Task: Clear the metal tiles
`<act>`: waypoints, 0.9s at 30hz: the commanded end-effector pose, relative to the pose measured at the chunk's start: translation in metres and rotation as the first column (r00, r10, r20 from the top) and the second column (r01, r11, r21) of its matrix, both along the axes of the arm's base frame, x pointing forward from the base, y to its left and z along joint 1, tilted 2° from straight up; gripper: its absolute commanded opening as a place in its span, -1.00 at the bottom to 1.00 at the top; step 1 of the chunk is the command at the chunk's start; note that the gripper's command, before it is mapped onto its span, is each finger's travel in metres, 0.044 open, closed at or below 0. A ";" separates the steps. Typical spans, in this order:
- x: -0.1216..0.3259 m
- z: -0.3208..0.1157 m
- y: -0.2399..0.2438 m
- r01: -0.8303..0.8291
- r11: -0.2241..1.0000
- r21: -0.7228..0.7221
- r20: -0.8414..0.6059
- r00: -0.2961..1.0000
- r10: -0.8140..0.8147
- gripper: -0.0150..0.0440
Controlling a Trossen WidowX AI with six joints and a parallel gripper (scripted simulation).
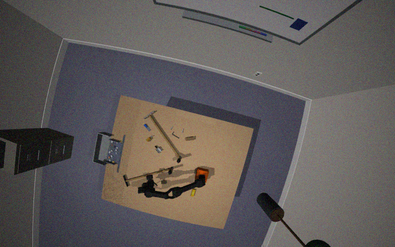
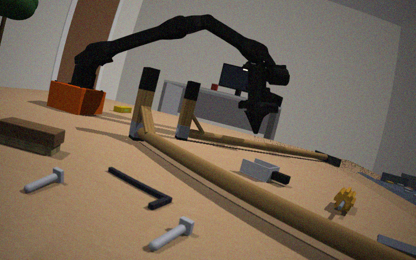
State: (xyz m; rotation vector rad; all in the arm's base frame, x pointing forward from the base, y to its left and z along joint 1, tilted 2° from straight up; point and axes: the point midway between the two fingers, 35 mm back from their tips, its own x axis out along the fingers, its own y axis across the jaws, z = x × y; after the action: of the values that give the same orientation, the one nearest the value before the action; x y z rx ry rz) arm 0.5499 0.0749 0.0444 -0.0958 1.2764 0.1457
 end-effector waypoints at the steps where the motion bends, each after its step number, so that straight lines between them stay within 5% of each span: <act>1: -0.001 -0.008 0.003 0.021 1.000 -0.006 -0.012 1.000 -0.021 -0.49; 27: 0.007 -0.038 -0.002 0.021 1.000 -0.005 -0.005 1.000 -0.021 -0.49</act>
State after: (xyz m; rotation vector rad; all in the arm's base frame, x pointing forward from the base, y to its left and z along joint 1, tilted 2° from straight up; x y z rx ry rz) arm 0.5553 0.0760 0.0074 -0.0834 1.2865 0.1249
